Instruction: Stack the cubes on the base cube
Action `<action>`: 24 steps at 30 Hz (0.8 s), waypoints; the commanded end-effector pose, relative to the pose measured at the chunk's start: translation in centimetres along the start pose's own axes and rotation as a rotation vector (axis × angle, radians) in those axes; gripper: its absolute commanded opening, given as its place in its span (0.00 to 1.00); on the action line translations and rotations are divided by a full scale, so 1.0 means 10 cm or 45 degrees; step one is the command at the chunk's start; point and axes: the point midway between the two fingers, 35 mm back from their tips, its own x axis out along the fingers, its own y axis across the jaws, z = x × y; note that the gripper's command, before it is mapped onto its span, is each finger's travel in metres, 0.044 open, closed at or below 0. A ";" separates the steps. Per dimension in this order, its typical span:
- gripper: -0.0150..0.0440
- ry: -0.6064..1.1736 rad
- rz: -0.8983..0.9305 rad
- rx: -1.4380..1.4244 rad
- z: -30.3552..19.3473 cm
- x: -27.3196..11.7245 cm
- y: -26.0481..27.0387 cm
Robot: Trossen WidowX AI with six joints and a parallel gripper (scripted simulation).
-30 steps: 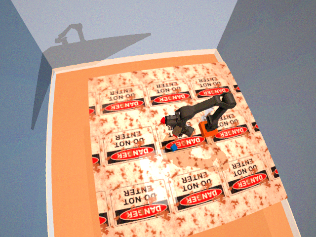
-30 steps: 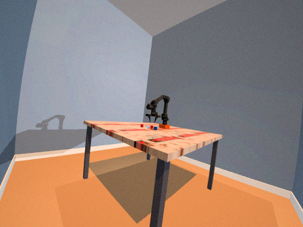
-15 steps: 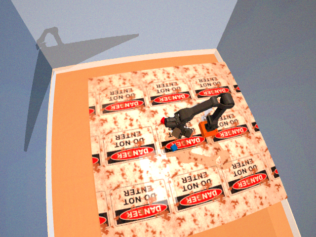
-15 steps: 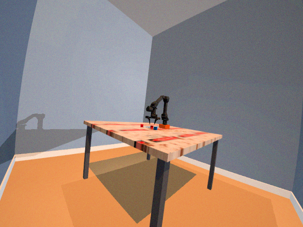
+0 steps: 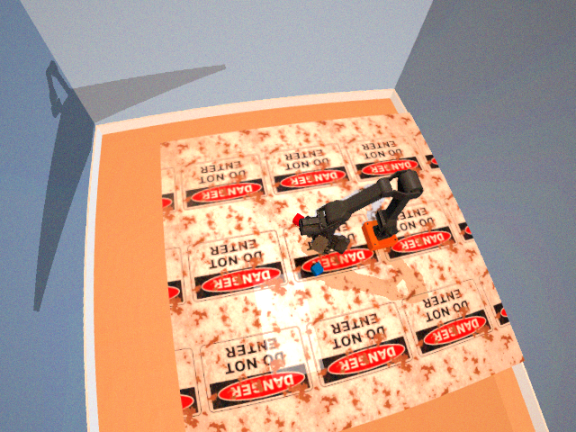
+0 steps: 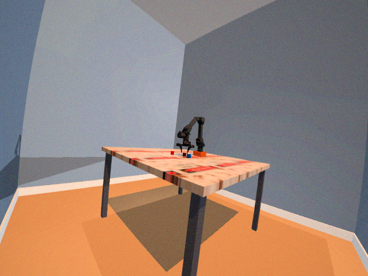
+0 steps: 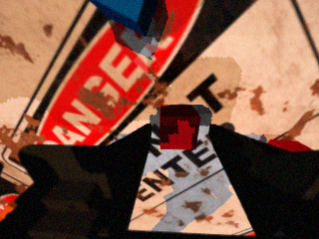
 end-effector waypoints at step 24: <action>0.43 -0.041 0.003 -0.013 0.05 -0.24 -0.03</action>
